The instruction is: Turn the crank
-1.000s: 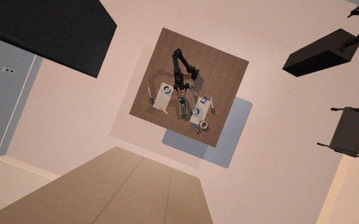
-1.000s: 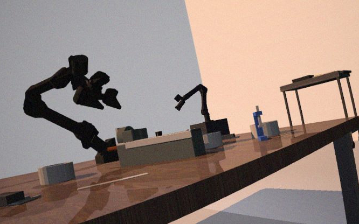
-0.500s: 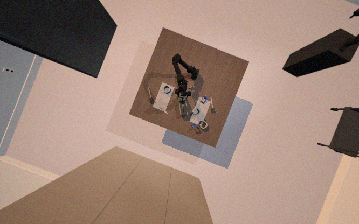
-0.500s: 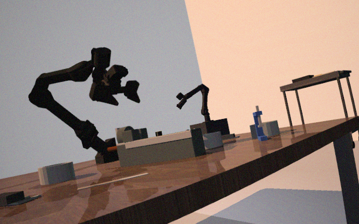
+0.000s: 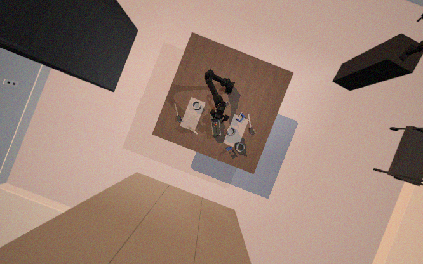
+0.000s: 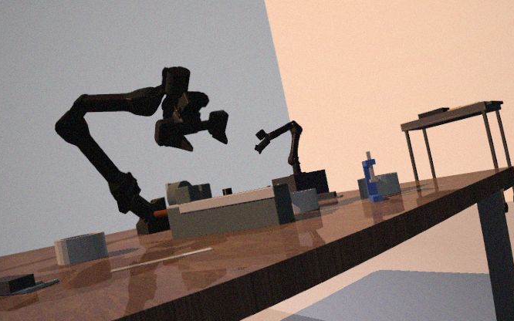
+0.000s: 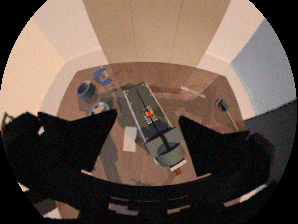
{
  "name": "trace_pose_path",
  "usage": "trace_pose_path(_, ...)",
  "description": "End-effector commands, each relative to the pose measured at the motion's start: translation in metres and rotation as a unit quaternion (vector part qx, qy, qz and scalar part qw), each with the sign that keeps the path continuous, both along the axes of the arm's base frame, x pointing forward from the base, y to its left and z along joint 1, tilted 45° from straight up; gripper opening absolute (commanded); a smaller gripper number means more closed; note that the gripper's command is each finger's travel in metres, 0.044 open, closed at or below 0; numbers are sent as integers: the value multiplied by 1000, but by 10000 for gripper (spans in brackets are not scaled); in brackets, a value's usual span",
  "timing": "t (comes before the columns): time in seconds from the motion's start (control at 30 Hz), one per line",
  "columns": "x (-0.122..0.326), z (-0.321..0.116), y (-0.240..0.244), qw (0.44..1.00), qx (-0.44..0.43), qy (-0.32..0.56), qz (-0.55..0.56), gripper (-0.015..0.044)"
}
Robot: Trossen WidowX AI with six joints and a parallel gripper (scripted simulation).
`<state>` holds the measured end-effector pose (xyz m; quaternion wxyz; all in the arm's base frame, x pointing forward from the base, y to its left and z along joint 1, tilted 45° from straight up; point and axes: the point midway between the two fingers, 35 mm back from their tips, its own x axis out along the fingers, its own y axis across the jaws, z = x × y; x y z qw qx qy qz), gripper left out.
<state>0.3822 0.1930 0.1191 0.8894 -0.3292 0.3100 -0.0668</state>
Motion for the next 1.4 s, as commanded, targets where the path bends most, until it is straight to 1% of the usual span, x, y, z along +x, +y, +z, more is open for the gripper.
trace_pose_path(0.0, 4, -10, -11, 1000, 1, -5, -6, 440)
trace_pose_path(0.17, 8, -28, -28, 1000, 0, -6, -5, 440)
trace_pose_path(0.77, 8, -27, -28, 1000, 0, -6, -5, 440)
trace_pose_path(1.07, 0, 4, 2, 1000, 0, -6, -8, 440)
trace_pose_path(1.17, -1, 7, 0, 1000, -3, -1, -4, 440)
trace_pose_path(1.37, -17, 24, -18, 998, -25, 41, 37, 440)
